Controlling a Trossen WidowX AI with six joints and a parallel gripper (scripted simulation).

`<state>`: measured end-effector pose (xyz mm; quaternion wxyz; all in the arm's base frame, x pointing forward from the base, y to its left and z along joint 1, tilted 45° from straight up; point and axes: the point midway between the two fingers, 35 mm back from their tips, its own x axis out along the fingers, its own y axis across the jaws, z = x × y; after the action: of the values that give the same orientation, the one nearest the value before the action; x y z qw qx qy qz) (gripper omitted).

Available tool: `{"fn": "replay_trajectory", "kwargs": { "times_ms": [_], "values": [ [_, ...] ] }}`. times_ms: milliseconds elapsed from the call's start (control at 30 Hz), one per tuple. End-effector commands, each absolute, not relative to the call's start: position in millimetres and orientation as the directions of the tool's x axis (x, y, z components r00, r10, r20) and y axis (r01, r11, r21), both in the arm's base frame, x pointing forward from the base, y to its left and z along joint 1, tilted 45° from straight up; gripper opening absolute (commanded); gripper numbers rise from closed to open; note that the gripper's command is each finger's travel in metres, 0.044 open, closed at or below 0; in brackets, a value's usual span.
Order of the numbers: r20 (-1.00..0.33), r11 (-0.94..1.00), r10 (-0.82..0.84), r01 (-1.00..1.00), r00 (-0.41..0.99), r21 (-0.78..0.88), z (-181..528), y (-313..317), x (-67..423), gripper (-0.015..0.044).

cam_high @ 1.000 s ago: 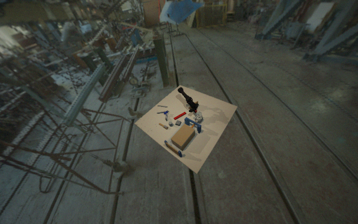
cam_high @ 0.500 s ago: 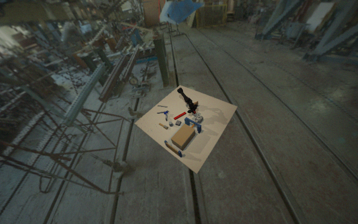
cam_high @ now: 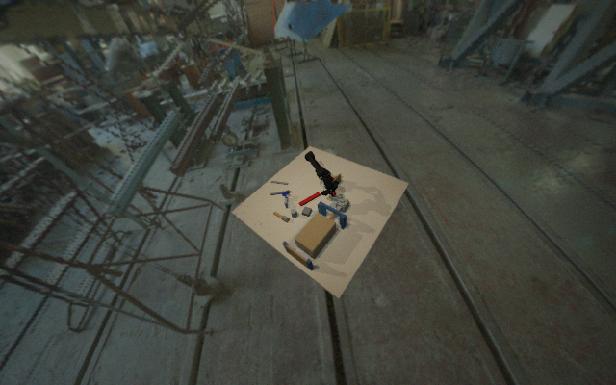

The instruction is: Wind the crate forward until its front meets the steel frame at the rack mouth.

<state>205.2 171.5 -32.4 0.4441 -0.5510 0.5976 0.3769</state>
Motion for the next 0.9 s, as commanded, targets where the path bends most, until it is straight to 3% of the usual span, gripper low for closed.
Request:
{"fn": "replay_trajectory", "kwargs": {
  "times_ms": [0,867],
  "values": [
    [-0.944,0.113,-0.330,-0.991,0.028,-0.069,-35.5,169.9,220.3,0.0000],
    [-0.944,0.113,-0.329,-0.991,0.030,-0.071,-45.0,178.7,252.8,0.0000]
  ]
}}
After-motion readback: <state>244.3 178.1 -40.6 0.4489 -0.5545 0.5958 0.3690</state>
